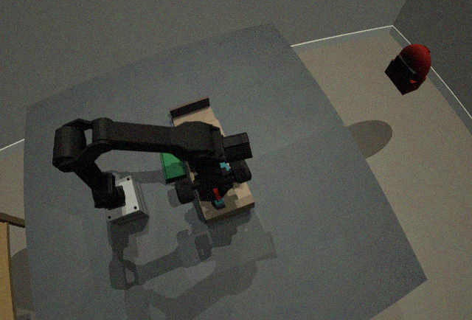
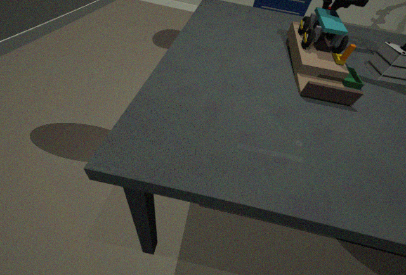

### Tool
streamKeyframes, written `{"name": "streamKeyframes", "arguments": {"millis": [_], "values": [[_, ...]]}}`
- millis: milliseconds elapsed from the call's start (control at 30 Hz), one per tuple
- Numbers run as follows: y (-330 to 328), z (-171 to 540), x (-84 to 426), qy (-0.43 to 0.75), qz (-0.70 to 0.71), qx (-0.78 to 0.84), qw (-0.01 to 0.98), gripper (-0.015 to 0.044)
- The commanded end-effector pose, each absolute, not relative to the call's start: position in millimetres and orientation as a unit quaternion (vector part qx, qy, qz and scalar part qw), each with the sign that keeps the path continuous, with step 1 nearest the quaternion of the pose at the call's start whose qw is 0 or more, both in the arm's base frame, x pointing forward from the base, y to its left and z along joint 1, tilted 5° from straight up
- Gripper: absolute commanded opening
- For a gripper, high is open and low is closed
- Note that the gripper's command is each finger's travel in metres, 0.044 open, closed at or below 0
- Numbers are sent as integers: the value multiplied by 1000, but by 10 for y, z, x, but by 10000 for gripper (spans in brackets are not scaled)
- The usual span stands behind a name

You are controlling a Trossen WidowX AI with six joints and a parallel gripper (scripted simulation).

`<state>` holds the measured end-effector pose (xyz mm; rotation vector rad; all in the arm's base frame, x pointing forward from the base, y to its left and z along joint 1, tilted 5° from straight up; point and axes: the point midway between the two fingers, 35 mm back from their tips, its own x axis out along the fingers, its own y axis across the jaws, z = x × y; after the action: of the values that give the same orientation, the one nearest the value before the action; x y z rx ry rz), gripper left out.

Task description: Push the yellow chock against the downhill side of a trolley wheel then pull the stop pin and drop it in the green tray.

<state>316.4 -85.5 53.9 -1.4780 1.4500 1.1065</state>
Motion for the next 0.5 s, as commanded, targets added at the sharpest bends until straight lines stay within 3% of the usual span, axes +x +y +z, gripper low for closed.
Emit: {"name": "streamKeyframes", "arguments": {"millis": [0,467], "values": [[-853,548,3171,569,434,-581,387,0],[-833,642,3153,570,436,-581,384,0]]}}
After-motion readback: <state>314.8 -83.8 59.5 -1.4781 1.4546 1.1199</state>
